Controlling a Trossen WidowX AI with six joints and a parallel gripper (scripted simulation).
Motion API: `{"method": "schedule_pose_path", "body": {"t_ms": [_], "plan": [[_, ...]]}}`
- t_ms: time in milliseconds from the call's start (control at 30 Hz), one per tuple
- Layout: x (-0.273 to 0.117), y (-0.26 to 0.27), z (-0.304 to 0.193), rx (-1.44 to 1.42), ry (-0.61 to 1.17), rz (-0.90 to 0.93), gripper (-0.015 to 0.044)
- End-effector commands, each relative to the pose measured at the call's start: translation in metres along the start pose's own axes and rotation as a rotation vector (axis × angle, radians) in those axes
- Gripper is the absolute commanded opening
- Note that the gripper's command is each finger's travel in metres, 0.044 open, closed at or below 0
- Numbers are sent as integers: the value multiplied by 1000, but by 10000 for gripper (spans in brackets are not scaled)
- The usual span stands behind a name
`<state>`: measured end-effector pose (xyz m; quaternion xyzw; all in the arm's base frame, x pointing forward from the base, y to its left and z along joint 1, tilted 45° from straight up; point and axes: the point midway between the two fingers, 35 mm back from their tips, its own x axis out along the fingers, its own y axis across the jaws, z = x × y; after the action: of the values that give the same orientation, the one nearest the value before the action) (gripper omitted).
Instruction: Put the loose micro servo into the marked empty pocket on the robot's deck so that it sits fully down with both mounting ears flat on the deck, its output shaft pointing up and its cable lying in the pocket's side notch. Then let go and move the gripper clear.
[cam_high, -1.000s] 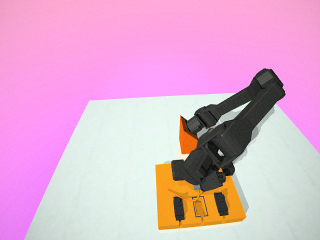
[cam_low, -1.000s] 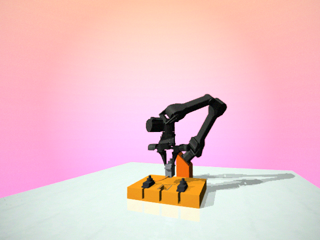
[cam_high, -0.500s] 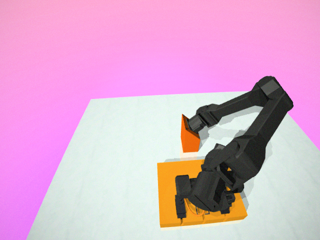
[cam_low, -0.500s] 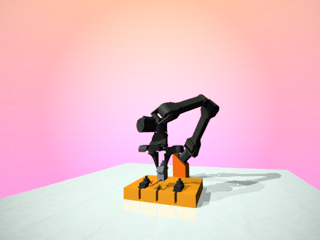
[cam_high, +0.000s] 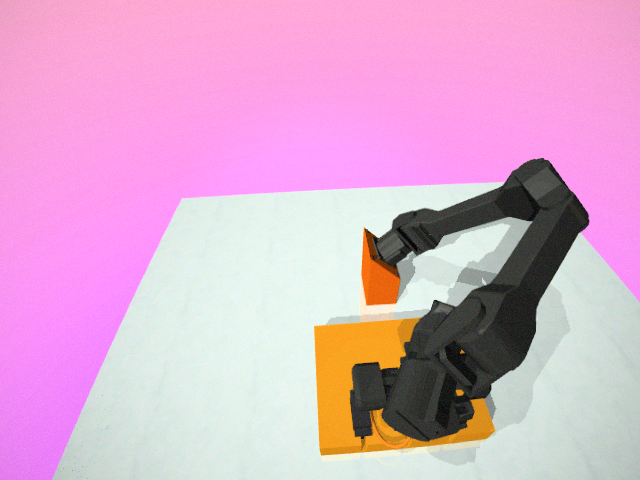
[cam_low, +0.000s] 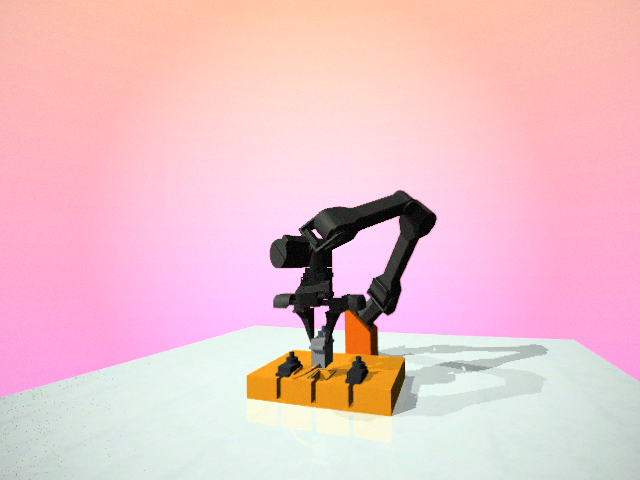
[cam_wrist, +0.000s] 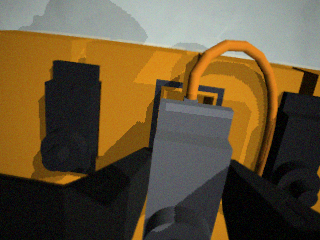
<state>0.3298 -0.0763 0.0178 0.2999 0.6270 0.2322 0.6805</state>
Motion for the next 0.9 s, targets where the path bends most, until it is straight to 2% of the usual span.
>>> {"method": "schedule_pose_path", "body": {"t_ms": [0, 867], "plan": [[6, 0, 1, 6, -5, 3, 0], [22, 0, 1, 6, -5, 3, 0]]}}
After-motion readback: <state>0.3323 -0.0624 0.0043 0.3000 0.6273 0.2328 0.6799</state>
